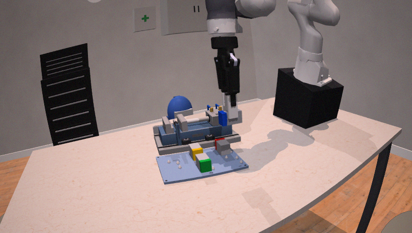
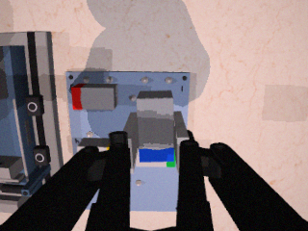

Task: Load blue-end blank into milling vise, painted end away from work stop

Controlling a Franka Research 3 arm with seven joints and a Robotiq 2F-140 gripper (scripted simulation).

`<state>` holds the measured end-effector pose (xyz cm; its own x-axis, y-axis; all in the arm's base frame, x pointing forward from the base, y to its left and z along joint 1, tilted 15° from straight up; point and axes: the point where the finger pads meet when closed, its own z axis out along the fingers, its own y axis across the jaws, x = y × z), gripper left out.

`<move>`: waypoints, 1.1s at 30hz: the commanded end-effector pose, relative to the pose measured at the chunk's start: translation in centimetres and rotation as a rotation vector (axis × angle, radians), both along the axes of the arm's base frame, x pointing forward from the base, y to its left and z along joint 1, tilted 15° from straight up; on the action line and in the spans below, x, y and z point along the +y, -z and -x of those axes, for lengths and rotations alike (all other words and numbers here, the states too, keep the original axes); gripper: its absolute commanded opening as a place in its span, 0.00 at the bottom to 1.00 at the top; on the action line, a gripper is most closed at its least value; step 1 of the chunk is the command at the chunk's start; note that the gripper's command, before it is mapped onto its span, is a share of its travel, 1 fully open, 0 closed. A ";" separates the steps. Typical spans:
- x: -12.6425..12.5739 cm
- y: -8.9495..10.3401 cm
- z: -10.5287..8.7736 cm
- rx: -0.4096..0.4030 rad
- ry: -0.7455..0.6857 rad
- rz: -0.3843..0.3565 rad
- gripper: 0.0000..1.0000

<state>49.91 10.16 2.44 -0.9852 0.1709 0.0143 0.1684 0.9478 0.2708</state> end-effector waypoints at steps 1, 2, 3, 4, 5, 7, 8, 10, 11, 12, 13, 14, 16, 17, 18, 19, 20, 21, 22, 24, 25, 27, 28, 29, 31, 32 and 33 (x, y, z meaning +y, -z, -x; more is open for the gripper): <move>0.0 0.0 -0.1 0.026 0.077 0.004 0.00; 0.0 0.0 -0.1 0.026 0.077 0.004 0.00; 0.0 0.0 -0.1 0.026 0.077 0.004 0.00; 0.0 0.0 -0.1 0.026 0.077 0.004 0.00; 0.0 0.0 -0.1 0.026 0.077 0.004 0.00; 0.0 0.0 0.0 0.035 0.118 0.000 0.00; 0.0 0.0 0.0 0.048 0.162 0.000 0.00; 0.0 -0.1 -0.1 0.073 0.251 -0.001 0.00; 0.0 -0.1 -0.1 0.073 0.251 -0.001 0.00; 0.0 -0.1 -0.1 0.073 0.251 -0.001 0.00; 0.0 -0.1 -0.1 0.073 0.251 -0.001 0.00; 0.0 -0.1 -0.1 0.073 0.251 -0.001 0.00; 0.0 -0.1 -0.1 0.073 0.251 -0.001 0.00; 0.0 -0.1 -0.1 0.073 0.251 -0.001 0.00; 0.0 -0.1 -0.1 0.073 0.251 -0.001 0.00; 0.0 -0.1 -0.1 0.073 0.251 -0.001 0.00; 0.0 -0.1 -0.1 0.073 0.251 -0.001 0.00; 0.0 -0.1 -0.1 0.073 0.251 -0.001 0.00; 0.0 -0.1 -0.1 0.073 0.251 -0.001 0.00; 0.0 0.0 0.0 0.083 0.291 -0.004 0.00; 0.0 0.0 0.0 0.095 0.335 -0.004 0.00; 0.0 -0.1 -0.1 0.121 0.423 -0.004 0.00; 0.0 -0.1 -0.1 0.121 0.423 -0.004 0.00; 0.0 -0.1 -0.1 0.121 0.423 -0.004 0.00; 0.0 -0.1 -0.1 0.121 0.423 -0.004 0.00; 0.0 -0.1 -0.1 0.121 0.423 -0.004 0.00; 0.0 -0.1 -0.1 0.121 0.423 -0.004 0.00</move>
<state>49.91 10.13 2.43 -0.8682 0.4849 0.1052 0.4951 0.8325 0.2486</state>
